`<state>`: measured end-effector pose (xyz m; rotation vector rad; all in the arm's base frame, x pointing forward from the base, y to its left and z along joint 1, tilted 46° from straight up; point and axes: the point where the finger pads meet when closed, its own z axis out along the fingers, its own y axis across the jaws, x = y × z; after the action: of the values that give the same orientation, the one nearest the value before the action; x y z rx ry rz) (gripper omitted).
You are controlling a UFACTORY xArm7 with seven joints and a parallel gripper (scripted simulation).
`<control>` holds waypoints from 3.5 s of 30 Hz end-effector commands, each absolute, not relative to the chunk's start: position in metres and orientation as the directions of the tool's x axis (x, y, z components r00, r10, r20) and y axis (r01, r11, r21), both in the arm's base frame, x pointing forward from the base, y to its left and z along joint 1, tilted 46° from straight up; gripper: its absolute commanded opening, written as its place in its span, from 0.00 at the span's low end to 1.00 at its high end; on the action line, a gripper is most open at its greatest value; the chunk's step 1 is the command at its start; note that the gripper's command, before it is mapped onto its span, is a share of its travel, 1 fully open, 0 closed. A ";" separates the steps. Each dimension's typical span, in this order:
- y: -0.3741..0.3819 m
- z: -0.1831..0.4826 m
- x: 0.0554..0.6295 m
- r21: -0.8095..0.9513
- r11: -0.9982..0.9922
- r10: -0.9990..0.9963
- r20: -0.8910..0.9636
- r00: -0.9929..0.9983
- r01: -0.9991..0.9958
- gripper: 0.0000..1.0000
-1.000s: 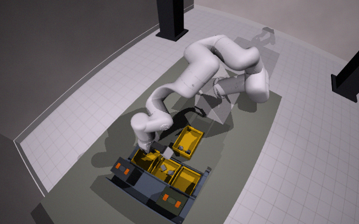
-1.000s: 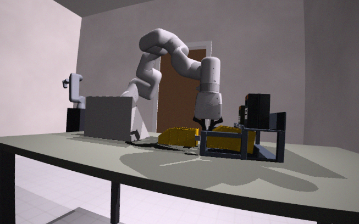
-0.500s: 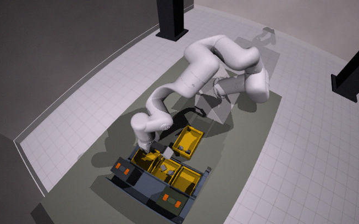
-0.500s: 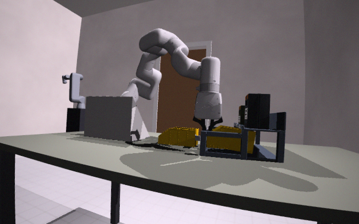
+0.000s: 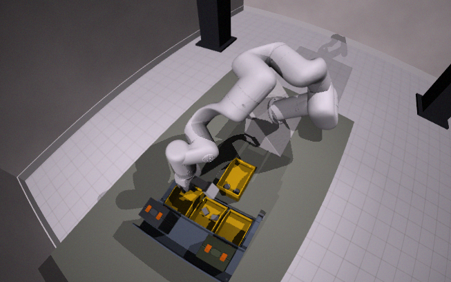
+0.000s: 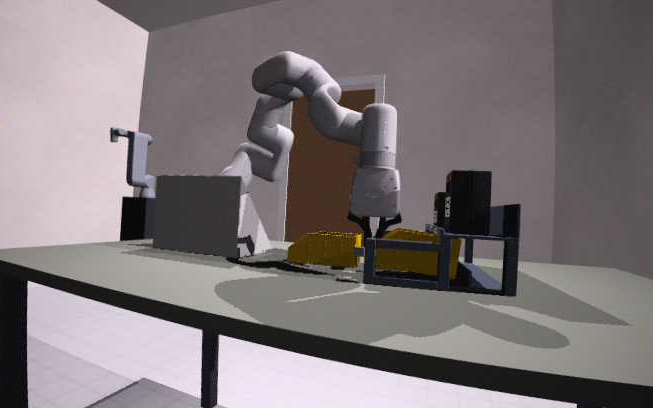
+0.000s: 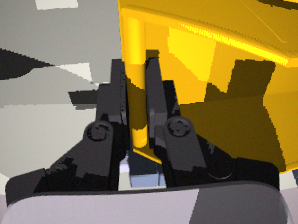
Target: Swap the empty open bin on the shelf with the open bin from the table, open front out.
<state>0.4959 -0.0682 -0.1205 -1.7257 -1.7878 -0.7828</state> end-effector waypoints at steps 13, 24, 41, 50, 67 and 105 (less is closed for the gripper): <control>-0.071 -0.121 0.474 0.047 0.013 0.694 0.718 -0.043 0.999 0.00; -0.072 -0.122 0.444 0.047 0.013 0.694 0.718 -0.043 0.999 0.00; -0.072 -0.124 0.398 0.047 0.013 0.694 0.718 -0.043 0.999 0.00; -0.072 -0.125 0.378 0.047 0.013 0.694 0.718 -0.043 0.999 0.00; -0.073 -0.127 0.353 0.047 0.013 0.694 0.718 -0.043 0.999 0.00; -0.073 -0.127 0.344 0.047 0.013 0.694 0.718 -0.043 0.999 0.00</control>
<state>0.3452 -0.0707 -0.1271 -1.7268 -1.7876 -0.7842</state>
